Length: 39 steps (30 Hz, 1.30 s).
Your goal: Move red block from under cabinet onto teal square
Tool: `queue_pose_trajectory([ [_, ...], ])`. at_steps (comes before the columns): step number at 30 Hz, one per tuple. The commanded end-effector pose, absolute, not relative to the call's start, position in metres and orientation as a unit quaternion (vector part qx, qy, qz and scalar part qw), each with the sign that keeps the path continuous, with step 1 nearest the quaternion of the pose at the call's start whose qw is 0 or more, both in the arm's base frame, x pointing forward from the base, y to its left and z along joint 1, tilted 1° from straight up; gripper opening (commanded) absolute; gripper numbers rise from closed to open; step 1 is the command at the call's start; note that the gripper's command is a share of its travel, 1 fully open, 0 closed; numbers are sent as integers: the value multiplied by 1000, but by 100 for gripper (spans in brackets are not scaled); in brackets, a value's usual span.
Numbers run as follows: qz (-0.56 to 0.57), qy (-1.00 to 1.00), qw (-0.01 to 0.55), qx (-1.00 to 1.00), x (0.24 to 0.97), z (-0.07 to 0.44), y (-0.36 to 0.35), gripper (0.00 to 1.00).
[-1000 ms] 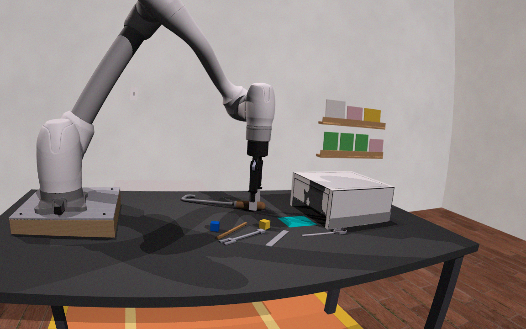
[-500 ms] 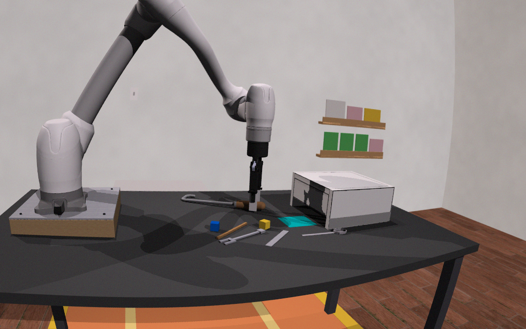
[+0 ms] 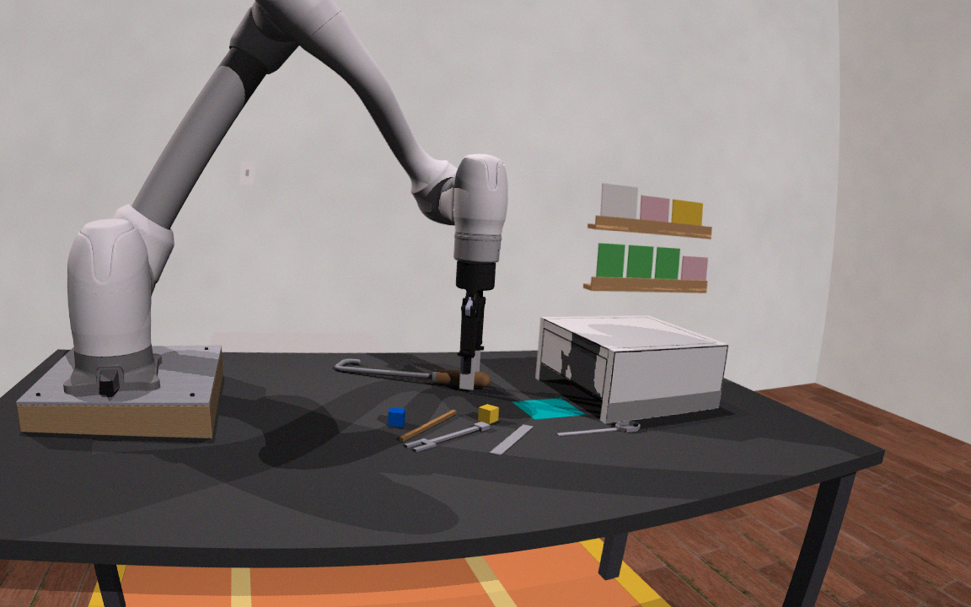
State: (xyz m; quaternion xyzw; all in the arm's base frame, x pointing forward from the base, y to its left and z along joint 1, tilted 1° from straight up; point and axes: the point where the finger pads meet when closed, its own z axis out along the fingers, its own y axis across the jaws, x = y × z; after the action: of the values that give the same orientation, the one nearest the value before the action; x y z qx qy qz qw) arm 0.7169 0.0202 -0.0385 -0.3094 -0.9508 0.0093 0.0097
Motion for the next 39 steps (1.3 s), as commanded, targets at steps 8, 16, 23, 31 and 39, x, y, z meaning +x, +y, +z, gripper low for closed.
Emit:
queue_pose_trajectory([
  [8,8,-951,10,-310,715,-42,20,34],
  [16,8,-951,10,-310,715,-42,20,0],
  [23,8,-951,10,-310,715,-42,20,0],
  [31,8,-951,10,-310,715,-42,20,0],
  [39,8,-951,10,-310,715,-42,20,0],
])
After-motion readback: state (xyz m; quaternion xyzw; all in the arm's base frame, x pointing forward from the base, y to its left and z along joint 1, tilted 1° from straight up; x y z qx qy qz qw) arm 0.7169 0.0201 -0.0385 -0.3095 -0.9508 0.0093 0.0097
